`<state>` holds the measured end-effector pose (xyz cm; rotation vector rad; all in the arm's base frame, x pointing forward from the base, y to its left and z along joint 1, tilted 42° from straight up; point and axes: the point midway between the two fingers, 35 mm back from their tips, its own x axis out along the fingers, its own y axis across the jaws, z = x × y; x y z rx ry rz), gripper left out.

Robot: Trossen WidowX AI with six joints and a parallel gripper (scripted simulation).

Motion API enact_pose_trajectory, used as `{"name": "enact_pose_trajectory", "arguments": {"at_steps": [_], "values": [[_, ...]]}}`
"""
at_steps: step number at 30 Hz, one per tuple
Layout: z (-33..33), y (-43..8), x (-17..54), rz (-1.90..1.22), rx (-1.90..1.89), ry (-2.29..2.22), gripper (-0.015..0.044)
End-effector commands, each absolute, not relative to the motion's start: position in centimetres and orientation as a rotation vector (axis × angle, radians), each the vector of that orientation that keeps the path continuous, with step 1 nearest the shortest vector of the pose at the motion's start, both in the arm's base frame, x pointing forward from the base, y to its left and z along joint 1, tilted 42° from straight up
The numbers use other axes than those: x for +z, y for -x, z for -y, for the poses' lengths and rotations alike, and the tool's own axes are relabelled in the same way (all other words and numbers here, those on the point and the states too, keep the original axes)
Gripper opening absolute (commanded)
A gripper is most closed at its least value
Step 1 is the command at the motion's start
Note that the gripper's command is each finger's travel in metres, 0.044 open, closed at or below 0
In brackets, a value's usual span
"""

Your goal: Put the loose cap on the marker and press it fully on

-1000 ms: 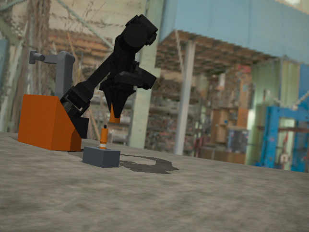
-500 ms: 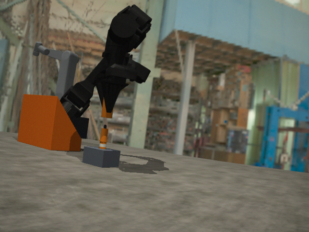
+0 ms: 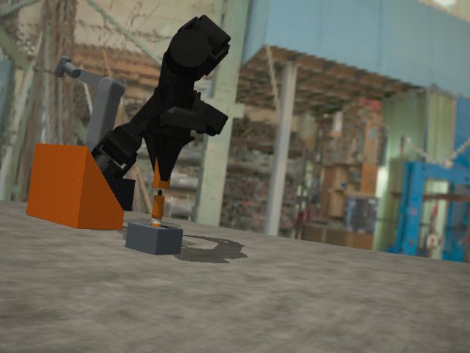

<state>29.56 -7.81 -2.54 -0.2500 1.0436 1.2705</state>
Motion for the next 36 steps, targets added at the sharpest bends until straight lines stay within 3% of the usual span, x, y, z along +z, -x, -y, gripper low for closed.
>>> {"name": "enact_pose_trajectory", "arguments": {"at_steps": [1, 36], "values": [[7.2, -29.4, -3.1, -1.045, 1.274, 0.242, 0.0], [4.9, -29.1, -5.5, -1.044, 1.275, 0.241, 0.0]]}}
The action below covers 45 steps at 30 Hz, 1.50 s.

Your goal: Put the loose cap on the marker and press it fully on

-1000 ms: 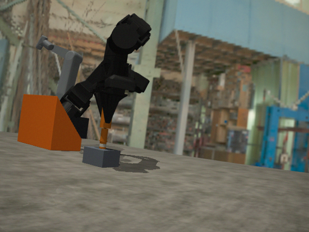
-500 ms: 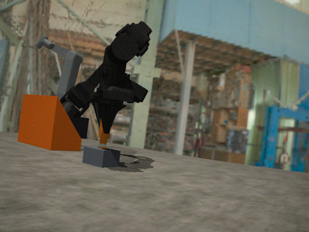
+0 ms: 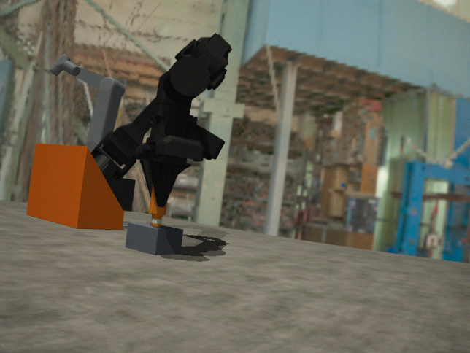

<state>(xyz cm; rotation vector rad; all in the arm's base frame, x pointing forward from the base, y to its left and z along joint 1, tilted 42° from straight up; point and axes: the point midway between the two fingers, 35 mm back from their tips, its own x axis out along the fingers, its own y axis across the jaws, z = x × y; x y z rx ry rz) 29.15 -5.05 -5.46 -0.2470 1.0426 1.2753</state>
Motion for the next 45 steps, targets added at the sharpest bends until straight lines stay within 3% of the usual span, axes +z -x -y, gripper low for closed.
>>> {"name": "enact_pose_trajectory", "arguments": {"at_steps": [1, 2, 19, 27, 33, 45], "values": [[4.9, -29.1, -5.5, -1.044, 1.275, 0.241, 0.0], [4.9, -29.1, -5.5, -1.044, 1.275, 0.241, 0.0], [5.0, -29.1, -5.5, -1.043, 1.276, 0.246, 0.044], [9.9, -29.6, -0.1, -1.046, 1.275, 0.246, 0.044], [10.0, -29.6, 0.1, -1.046, 1.275, 0.246, 0.044], [9.5, -29.6, -0.6, -1.527, 0.663, -0.48, 0.0125]]}}
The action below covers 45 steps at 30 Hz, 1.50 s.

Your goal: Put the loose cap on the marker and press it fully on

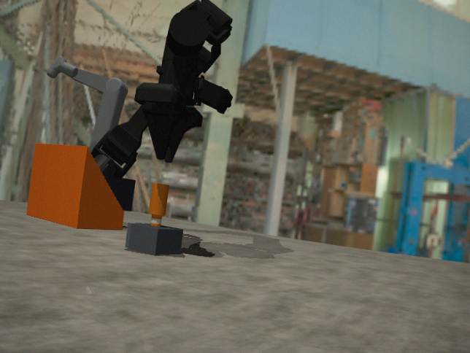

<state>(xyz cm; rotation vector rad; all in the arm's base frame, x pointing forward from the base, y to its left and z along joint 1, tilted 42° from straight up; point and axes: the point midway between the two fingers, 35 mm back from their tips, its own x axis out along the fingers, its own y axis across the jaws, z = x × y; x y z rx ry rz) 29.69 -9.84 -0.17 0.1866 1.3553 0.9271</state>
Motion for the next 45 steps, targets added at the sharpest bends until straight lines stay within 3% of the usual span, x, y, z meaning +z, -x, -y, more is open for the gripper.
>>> {"name": "enact_pose_trajectory", "arguments": {"at_steps": [1, 5, 45], "values": [[9.4, -29.6, -0.6, -1.533, 0.652, -0.492, 0.0099], [9.4, -29.6, -0.6, -1.533, 0.652, -0.492, 0.0], [6.8, -29.3, -3.6, -1.532, 0.653, -0.492, 0.0]]}}
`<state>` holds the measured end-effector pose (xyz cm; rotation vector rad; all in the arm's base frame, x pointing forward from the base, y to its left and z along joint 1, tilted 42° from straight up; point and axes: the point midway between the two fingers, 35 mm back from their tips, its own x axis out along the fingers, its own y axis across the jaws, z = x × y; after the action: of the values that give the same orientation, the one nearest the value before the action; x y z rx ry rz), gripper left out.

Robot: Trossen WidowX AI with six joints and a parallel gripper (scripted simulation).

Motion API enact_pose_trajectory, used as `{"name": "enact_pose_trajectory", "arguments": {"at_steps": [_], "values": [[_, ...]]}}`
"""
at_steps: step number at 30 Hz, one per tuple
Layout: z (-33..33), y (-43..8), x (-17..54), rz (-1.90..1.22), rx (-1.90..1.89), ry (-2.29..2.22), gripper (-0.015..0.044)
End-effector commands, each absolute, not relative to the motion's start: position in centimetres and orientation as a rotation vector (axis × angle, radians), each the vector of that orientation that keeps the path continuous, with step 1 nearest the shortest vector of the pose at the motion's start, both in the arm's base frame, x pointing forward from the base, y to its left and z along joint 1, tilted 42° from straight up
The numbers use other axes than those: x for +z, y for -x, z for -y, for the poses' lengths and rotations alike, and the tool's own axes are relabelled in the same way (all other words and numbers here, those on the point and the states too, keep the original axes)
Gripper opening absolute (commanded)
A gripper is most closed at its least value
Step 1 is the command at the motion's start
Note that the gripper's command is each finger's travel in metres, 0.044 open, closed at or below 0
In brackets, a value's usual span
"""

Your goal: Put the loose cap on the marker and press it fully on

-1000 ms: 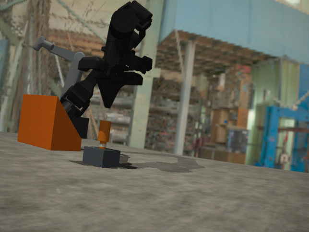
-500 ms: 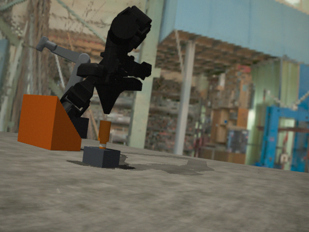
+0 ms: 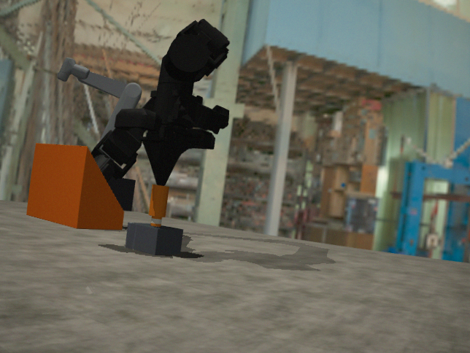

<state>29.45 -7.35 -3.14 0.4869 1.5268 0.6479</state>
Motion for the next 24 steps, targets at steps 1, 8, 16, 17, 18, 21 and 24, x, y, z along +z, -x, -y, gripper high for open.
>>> {"name": "enact_pose_trajectory", "arguments": {"at_steps": [1, 8, 16, 17, 18, 21, 24], "values": [[6.7, -29.3, -3.7, -1.532, 0.653, -0.492, 0.0], [7.2, -29.5, -3.3, -1.526, 0.648, -0.487, 0.0], [12.7, -30.1, 2.7, -1.527, 0.645, -0.485, 0.0], [13.0, -30.1, 3.2, -1.527, 0.645, -0.485, 0.0], [13.2, -30.1, 3.3, -1.527, 0.645, -0.485, 0.0], [13.2, -30.1, 3.3, -1.527, 0.645, -0.485, 0.0], [13.2, -30.1, 3.3, -1.527, 0.645, -0.485, 0.0026]]}}
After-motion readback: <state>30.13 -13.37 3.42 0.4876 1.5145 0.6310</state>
